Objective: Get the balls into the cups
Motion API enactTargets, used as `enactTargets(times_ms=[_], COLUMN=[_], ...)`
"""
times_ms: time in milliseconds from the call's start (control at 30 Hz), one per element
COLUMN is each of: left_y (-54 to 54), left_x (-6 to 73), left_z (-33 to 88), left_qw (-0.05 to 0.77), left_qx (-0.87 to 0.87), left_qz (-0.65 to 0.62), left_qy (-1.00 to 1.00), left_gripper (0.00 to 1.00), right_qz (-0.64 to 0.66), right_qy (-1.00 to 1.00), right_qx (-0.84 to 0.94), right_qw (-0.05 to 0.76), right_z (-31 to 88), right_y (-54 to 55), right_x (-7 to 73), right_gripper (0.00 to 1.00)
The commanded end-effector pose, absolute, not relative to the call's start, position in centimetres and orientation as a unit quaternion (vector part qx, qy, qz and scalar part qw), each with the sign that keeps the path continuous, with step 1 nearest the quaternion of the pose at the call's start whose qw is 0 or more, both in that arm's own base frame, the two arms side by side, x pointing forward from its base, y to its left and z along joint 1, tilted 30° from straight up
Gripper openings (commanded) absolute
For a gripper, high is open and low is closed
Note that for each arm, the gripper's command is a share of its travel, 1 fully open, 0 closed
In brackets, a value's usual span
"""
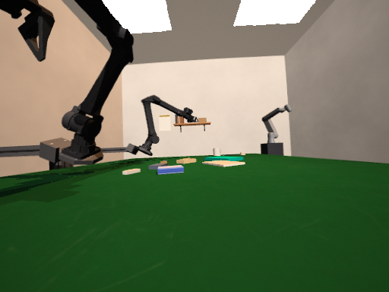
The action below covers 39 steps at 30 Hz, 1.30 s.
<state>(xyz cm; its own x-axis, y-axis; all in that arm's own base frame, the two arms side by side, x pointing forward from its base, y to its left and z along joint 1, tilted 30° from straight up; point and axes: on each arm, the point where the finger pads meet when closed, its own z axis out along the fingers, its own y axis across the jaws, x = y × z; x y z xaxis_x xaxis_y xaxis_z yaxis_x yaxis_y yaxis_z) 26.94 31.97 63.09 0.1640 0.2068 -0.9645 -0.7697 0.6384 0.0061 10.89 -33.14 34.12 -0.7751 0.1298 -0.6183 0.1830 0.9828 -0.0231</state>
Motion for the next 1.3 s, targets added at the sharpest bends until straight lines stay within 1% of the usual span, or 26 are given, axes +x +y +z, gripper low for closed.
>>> enactTargets(times_ms=[0,167,233,733,800,1267], left_y=[33.7,36.4,36.4,40.4,40.4,41.0], left_x=[23.4,19.0,19.0,7.3,7.3,0.7], left_z=[64.0,64.0,64.0,64.0,64.0,64.0], left_qw=[0.714,0.689,0.689,0.618,0.618,0.574], left_qx=[-0.274,-0.307,-0.307,-0.380,-0.380,-0.415], left_qz=[0.374,0.418,0.418,0.517,0.517,0.566], left_qy=[0.524,0.506,0.506,0.454,0.454,0.422], left_gripper=[1.00,1.00,1.00,1.00,1.00,1.00], right_qz=[-0.056,-0.056,-0.056,-0.056,-0.056,-0.056], right_qy=[0.940,0.940,0.940,0.940,0.940,0.940], right_qx=[0.079,0.079,0.079,0.079,0.079,0.079], right_qw=[0.327,0.327,0.327,0.327,0.327,0.327], right_z=[35.4,35.4,35.4,35.4,35.4,35.4], right_y=[-33.5,-33.5,-33.5,-33.5,-33.5,-33.5], right_x=[10.9,10.9,10.9,10.9,10.9,10.9], right_gripper=[1.00,1.00,1.00,1.00,1.00,1.00])
